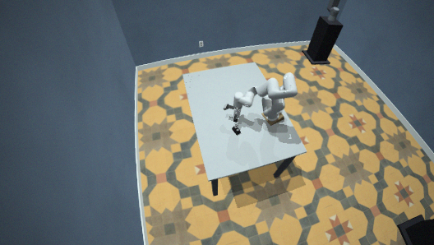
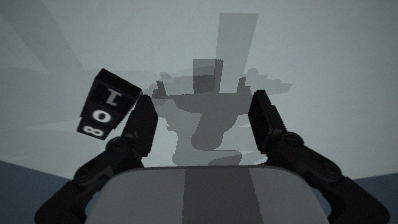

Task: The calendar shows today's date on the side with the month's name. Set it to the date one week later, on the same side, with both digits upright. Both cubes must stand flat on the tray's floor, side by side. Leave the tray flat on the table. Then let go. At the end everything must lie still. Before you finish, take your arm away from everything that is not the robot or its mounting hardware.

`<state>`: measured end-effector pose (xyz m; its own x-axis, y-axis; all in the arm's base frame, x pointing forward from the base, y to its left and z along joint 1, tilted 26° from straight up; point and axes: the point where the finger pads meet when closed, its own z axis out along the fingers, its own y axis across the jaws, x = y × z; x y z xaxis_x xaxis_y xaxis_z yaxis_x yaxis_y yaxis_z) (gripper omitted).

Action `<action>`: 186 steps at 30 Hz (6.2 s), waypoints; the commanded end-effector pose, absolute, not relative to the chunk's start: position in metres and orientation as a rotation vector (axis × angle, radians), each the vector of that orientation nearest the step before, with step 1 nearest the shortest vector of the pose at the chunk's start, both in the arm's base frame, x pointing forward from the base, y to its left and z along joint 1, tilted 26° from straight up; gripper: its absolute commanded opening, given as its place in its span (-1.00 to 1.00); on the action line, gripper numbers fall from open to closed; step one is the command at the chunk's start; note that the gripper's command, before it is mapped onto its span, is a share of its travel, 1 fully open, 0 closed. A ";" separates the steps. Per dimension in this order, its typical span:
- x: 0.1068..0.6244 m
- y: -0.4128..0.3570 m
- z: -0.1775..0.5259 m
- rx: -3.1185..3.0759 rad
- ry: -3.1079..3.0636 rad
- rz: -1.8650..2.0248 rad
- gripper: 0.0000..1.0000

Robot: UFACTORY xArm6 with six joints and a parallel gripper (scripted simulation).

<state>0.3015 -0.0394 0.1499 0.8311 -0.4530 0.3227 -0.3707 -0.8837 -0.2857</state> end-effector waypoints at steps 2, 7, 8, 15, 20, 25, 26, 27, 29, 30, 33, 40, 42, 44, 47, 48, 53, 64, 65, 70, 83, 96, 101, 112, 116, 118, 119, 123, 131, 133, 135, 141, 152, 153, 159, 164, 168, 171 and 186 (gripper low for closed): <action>0.302 -0.040 0.151 -2.800 0.637 -0.575 1.00; 0.302 -0.040 0.151 -2.800 0.637 -0.575 1.00; 0.302 -0.040 0.151 -2.800 0.637 -0.575 1.00; 0.302 -0.040 0.151 -2.800 0.637 -0.575 1.00; 0.302 -0.040 0.151 -2.800 0.637 -0.575 1.00; 0.302 -0.040 0.151 -2.800 0.637 -0.575 1.00; 0.302 -0.040 0.151 -2.800 0.637 -0.575 1.00; 0.302 -0.040 0.151 -2.800 0.637 -0.575 1.00; 0.302 -0.040 0.151 -2.800 0.637 -0.575 1.00; 0.302 -0.040 0.151 -2.800 0.637 -0.575 1.00; 0.302 -0.040 0.151 -2.800 0.637 -0.575 1.00; 0.302 -0.040 0.151 -2.800 0.637 -0.575 1.00; 0.302 -0.040 0.151 -2.800 0.637 -0.575 1.00; 0.302 -0.040 0.151 -2.800 0.637 -0.575 1.00; 0.302 -0.040 0.151 -2.800 0.637 -0.575 1.00; 0.302 -0.040 0.151 -2.800 0.637 -0.575 1.00; 0.299 -0.041 0.159 -2.800 0.637 -0.575 1.00; 0.283 -0.045 0.193 -2.800 0.637 -0.575 1.00; 0.281 -0.045 0.196 -2.800 0.637 -0.575 1.00; 0.277 -0.047 0.205 -2.800 0.637 -0.575 1.00; 0.277 -0.047 0.205 -2.800 0.637 -0.575 1.00; 0.281 -0.036 0.208 -2.914 0.239 -0.616 1.00; 0.283 -0.030 0.210 -2.960 -0.031 -0.637 1.00; 0.287 -0.015 0.214 -2.977 -0.599 -0.669 1.00; 0.289 -0.011 0.216 -2.960 -0.782 -0.675 1.00; 0.290 -0.006 0.217 -2.937 -0.942 -0.679 1.00; 0.290 -0.006 0.217 -2.935 -0.951 -0.679 1.00; 0.291 0.001 0.219 -2.875 -1.222 -0.682 1.00; 0.293 0.012 0.222 -2.741 -1.617 -0.679 1.00; 0.294 0.015 0.223 -2.690 -1.732 -0.676 1.00; 0.295 0.018 0.224 -2.636 -1.844 -0.672 1.00; 0.296 0.026 0.227 -2.486 -2.107 -0.659 1.00; 0.298 0.043 0.232 -2.096 -2.606 -0.615 1.00; 0.298 0.045 0.232 -2.047 -2.656 -0.609 1.00; 0.298 0.049 0.234 -1.940 -2.758 -0.595 1.00; 0.298 0.049 0.234 -1.929 -2.768 -0.593 -0.05; 0.298 0.049 0.234 -1.929 -2.768 -0.593 -0.05; 0.298 0.049 0.234 -1.929 -2.768 -0.593 -0.05; 0.298 0.049 0.234 -1.929 -2.768 -0.593 -0.05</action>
<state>0.2974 0.0489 0.2323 -0.3388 0.9402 -0.0347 0.8446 0.3202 0.4292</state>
